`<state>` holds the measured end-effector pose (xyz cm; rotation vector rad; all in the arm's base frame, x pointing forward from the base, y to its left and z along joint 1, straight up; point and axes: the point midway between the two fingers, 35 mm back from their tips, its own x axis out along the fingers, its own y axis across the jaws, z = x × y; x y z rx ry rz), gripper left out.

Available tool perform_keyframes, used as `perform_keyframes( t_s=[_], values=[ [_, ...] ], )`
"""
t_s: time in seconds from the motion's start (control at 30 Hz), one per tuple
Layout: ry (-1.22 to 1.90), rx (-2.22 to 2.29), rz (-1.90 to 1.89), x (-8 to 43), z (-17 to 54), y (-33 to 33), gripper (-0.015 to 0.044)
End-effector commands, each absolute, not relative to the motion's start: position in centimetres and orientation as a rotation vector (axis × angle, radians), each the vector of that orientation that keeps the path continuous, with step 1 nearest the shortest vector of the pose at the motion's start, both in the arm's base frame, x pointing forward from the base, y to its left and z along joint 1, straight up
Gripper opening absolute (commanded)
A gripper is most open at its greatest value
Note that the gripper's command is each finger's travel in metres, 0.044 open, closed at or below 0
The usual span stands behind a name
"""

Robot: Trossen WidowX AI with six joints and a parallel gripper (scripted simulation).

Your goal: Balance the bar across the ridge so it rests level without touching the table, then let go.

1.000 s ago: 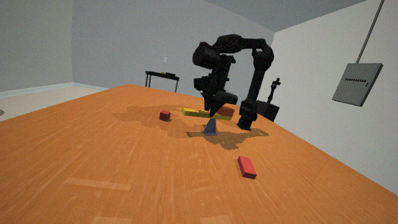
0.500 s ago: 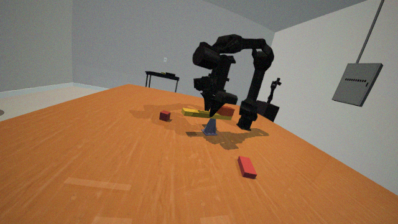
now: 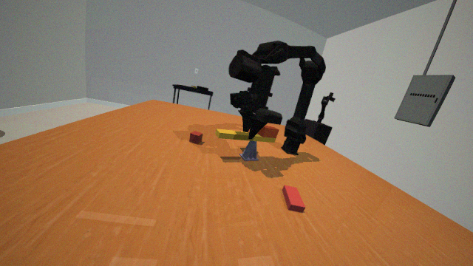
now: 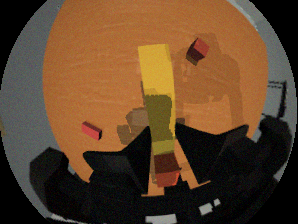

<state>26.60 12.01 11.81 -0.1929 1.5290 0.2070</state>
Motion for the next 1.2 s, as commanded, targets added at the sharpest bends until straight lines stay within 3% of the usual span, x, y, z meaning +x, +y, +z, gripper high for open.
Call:
perform_keyframes(
  t_s=[0.0,1.17],
  values=[
    [1.532,-0.19,0.205,26.61,11.47,12.03,0.0],
    [1.528,-0.192,0.207,26.66,11.86,12.04,0.0]
  ],
)
